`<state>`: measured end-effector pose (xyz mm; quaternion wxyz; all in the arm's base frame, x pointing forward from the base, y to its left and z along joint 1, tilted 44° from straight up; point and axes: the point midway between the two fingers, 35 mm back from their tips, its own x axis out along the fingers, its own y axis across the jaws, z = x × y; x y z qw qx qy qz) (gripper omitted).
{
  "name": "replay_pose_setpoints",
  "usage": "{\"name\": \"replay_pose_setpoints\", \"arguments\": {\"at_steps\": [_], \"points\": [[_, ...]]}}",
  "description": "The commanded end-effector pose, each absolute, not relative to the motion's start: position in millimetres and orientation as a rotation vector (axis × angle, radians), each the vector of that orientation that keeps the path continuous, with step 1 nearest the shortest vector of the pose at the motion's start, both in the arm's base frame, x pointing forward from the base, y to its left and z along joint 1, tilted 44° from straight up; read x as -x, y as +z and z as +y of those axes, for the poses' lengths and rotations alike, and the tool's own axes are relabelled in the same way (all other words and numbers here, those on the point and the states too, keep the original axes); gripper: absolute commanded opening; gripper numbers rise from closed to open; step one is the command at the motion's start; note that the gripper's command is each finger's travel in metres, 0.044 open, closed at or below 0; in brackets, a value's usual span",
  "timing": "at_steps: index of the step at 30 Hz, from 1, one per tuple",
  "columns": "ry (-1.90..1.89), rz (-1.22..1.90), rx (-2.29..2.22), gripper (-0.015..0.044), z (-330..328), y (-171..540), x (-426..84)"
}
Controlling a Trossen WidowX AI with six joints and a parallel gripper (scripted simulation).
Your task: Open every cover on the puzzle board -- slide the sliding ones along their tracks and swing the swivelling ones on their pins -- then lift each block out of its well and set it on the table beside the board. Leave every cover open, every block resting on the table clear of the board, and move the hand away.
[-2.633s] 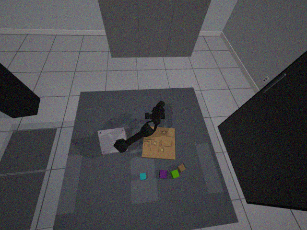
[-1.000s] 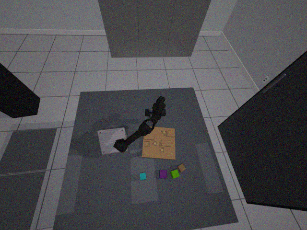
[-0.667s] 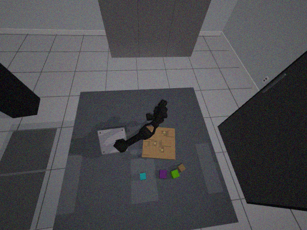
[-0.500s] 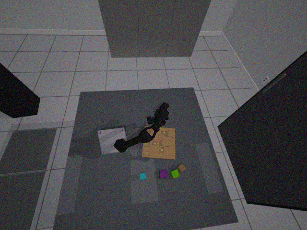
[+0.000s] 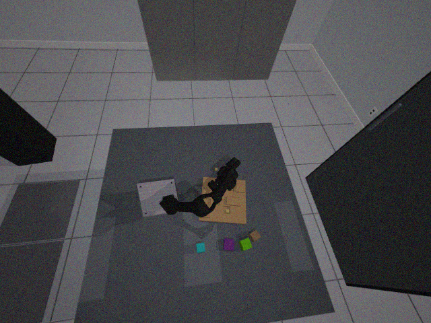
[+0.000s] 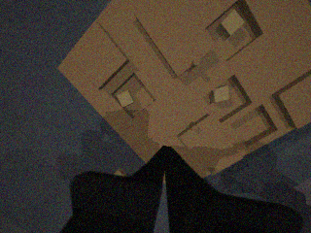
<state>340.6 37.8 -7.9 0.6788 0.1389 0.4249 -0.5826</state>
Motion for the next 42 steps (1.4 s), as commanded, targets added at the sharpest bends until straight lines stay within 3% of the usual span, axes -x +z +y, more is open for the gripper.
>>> {"name": "replay_pose_setpoints", "arguments": {"at_steps": [1,18,42], "points": [[-1.261,1.009,-0.232,0.0000,21,5,-332],[-1.101,1.183,0.017,0.0000,-29,40,-300],[-1.103,1.181,0.019,0.0000,-69,2,-298]]}}
